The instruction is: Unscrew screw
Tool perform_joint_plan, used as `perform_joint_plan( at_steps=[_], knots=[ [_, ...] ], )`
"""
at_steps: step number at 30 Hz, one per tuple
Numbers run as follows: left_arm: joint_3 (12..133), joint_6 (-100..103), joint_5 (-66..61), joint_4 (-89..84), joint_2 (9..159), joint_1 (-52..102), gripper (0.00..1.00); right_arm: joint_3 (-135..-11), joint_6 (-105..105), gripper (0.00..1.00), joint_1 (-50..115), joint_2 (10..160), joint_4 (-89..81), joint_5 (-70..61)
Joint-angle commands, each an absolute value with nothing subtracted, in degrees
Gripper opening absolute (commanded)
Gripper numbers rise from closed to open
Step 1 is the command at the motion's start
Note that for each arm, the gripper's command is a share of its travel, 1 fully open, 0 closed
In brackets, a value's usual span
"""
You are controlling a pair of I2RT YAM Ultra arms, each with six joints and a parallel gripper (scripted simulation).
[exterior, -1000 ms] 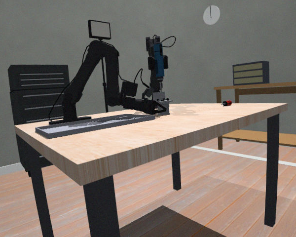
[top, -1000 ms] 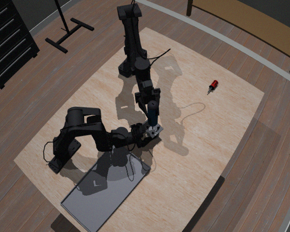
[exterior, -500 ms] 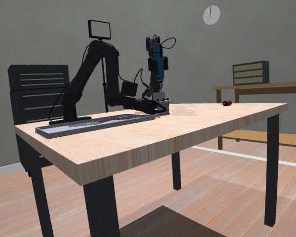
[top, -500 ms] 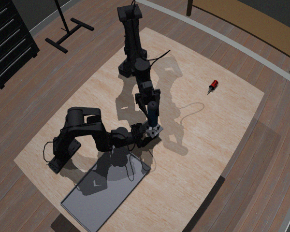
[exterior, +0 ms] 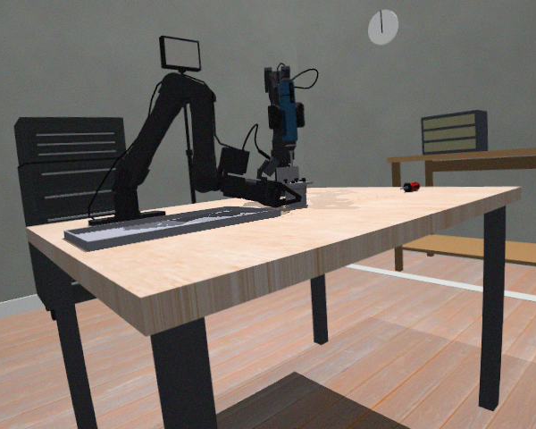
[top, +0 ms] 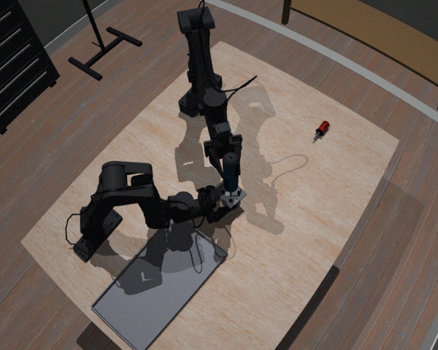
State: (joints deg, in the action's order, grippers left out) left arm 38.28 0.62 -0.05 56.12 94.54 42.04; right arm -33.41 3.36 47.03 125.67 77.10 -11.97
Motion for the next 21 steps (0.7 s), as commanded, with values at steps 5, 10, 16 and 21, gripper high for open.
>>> perform_joint_plan(
  at_steps=[5,10,16,21],
  knots=[
    [38.88,0.92,0.20,62.00,94.05,42.11,0.42,-33.77,3.15,0.59,47.15,125.38,76.54,-11.69],
    [38.85,0.92,0.19,62.11,93.20,42.11,0.42,-33.77,3.15,0.59,47.15,125.38,76.54,-11.69],
    [38.53,0.92,0.40,62.11,93.83,42.34,0.42,-33.77,3.15,0.59,47.15,125.38,76.54,-11.69],
    [38.53,0.92,0.40,62.11,93.83,42.34,0.42,-33.77,3.15,0.59,47.15,125.38,76.54,-11.69]
  ],
)
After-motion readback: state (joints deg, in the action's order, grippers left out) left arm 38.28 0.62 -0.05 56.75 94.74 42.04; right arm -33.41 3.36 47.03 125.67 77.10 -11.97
